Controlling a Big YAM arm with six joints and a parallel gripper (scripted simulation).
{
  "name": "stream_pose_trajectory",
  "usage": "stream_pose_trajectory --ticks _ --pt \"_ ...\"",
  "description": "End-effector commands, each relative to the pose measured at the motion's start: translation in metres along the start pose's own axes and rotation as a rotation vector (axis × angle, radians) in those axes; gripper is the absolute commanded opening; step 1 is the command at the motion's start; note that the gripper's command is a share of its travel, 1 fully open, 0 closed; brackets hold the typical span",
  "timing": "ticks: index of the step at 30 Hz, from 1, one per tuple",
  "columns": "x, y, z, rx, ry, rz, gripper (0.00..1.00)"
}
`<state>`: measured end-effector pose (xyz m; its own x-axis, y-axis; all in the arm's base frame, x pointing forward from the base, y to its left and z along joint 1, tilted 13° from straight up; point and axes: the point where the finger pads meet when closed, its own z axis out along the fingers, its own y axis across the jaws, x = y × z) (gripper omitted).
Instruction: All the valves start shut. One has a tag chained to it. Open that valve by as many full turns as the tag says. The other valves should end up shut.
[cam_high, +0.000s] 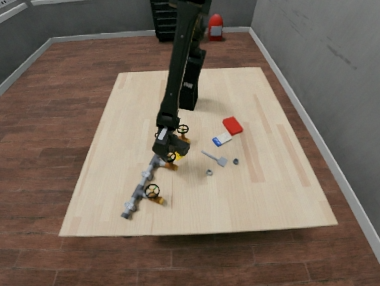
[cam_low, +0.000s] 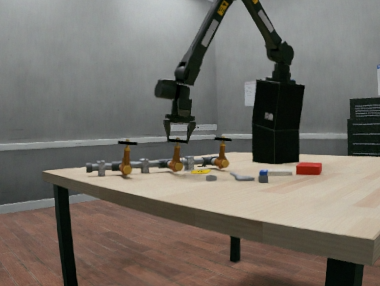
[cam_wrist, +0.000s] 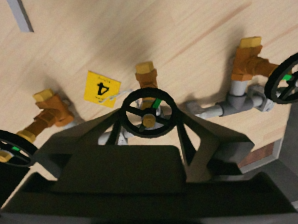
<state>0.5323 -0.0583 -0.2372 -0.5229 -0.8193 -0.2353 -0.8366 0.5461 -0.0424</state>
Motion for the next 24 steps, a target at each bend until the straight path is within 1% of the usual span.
stream_pose_trajectory --ticks 1,4,6,22,23,24 --pt "-0.0031 -0.0013 -0.0019 0.001 -0.001 -0.351 0.0" --pt "-0.0031 -0.0013 -0.0019 -0.002 0.0 -0.478 0.0" --pt "-0.0031 -0.0012 -0.0019 -0.002 0.0 -0.499 0.0" --pt "-0.003 -0.0012 -0.0018 -0.002 0.0 -0.524 0.0" --pt "-0.003 -0.0012 -0.0018 -0.002 0.0 -0.524 1.0" --pt "-0.003 -0.0012 -0.0018 -0.002 0.0 -0.524 1.0"
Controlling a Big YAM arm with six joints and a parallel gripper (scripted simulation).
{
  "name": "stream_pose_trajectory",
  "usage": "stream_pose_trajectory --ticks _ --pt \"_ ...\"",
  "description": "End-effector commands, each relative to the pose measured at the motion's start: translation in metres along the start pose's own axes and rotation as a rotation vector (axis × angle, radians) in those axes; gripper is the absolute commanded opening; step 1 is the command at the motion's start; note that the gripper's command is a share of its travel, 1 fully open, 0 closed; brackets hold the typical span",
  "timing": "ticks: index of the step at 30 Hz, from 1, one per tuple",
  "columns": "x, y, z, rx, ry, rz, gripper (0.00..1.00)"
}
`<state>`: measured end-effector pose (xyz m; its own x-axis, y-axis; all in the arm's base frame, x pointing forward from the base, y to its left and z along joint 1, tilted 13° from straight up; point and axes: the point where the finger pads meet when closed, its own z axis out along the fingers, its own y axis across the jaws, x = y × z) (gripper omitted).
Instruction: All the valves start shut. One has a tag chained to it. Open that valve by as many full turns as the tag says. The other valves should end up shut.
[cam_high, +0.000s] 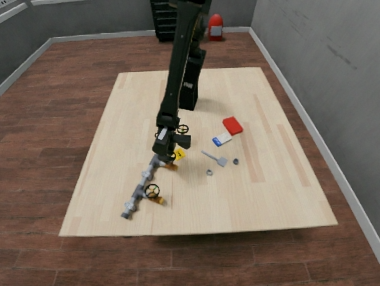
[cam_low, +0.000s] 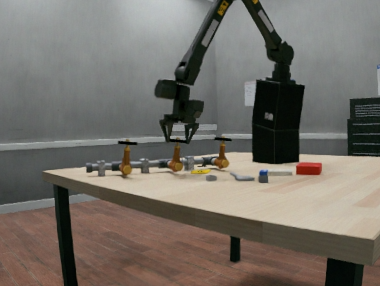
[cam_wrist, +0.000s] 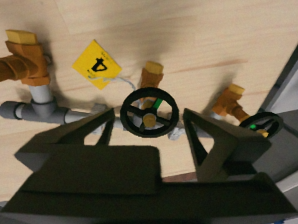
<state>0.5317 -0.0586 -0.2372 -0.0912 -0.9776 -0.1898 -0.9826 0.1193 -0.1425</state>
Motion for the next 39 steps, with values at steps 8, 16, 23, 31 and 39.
stream_pose_trajectory --ticks 8,16,23,31,39 --pt "-0.0025 -0.0049 -0.0021 0.002 -0.001 -0.058 1.0" --pt "-0.0025 -0.0049 -0.0021 0.002 -0.001 -0.058 1.0" --pt "-0.0025 -0.0049 -0.0021 0.002 -0.001 -0.058 1.0" --pt "-0.0025 -0.0049 -0.0021 0.002 -0.001 0.016 1.0" --pt "-0.0025 -0.005 -0.0021 0.002 -0.002 0.2 1.0"
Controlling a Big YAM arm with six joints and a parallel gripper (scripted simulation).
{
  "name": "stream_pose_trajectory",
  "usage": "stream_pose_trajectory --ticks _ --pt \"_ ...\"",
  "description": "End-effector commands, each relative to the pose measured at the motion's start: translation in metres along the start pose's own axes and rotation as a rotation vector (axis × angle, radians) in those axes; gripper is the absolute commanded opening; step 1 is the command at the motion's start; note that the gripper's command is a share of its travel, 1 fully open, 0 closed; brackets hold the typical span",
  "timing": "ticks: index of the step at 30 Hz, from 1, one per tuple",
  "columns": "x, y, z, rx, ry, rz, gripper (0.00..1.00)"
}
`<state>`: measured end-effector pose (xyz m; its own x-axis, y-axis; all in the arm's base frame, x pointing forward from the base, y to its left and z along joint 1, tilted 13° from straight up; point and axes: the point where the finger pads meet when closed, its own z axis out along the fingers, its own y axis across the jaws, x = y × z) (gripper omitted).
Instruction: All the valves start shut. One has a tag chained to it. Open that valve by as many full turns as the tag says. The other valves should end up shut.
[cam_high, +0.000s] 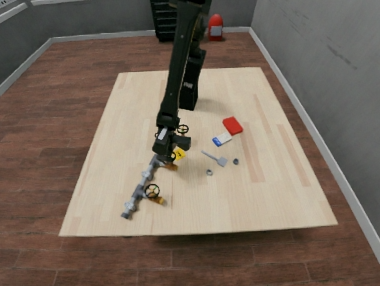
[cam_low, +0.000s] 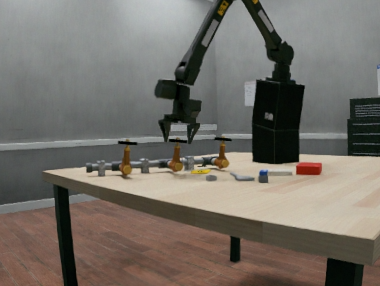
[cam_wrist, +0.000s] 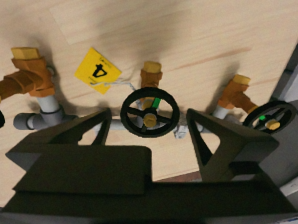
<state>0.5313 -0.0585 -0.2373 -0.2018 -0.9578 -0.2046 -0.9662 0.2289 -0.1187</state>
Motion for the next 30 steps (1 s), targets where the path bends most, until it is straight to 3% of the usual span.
stream_pose_trajectory --ticks 1,15,17,18,30 --pt "-0.0031 -0.0056 -0.0022 0.005 -0.002 0.133 1.0" --pt "-0.0025 -0.0066 -0.0023 0.01 -0.007 0.992 1.0" --pt "-0.0025 -0.0066 -0.0023 0.01 -0.007 0.992 1.0" --pt "-0.0025 -0.0067 -0.0024 0.009 -0.007 1.136 1.0" --pt "-0.0025 -0.0067 -0.0024 0.002 -0.018 1.814 1.0"
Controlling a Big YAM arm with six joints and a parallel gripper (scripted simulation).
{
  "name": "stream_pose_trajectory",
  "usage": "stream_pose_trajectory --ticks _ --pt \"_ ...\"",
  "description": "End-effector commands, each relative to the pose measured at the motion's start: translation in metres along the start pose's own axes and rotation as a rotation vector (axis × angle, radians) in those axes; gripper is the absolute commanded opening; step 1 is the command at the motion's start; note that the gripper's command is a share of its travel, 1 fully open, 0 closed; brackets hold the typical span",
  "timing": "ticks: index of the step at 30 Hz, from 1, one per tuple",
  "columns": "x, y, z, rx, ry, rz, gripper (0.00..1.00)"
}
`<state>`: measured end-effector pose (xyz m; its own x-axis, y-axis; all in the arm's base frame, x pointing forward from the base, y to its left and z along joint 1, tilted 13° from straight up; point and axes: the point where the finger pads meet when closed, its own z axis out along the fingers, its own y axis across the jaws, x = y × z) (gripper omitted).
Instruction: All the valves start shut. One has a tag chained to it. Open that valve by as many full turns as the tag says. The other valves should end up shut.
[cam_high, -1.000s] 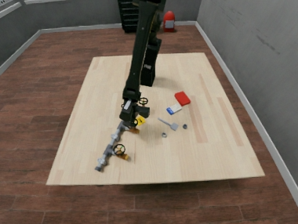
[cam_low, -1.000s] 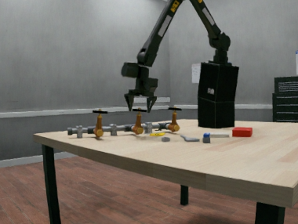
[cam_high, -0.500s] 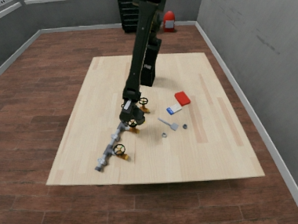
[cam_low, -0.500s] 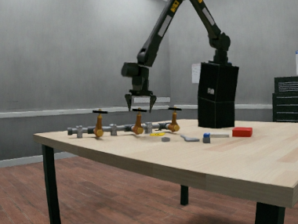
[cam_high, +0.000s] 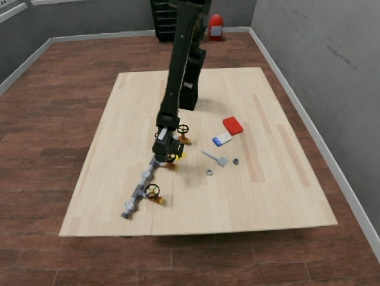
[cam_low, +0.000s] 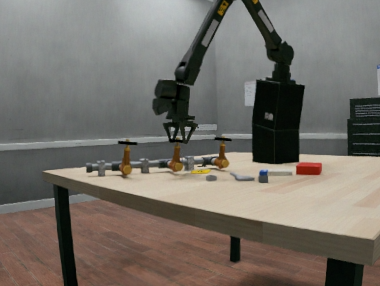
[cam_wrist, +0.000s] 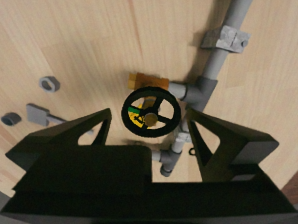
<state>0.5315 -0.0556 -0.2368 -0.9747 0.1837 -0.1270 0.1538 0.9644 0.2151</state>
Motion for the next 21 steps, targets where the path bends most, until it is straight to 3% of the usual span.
stream_pose_trajectory --ticks 1,4,5,18,21 --pt "-0.0071 -0.0007 -0.0024 0.006 -0.017 0.347 1.0" --pt "-0.0071 -0.0007 -0.0024 0.005 -0.017 0.404 1.0" --pt "-0.0071 -0.0007 -0.0024 0.005 -0.017 0.547 1.0" --pt "-0.0069 -0.0008 -0.0024 0.01 -0.021 1.285 1.0" --pt "-0.0069 -0.0008 -0.0023 0.01 -0.021 1.289 1.0"
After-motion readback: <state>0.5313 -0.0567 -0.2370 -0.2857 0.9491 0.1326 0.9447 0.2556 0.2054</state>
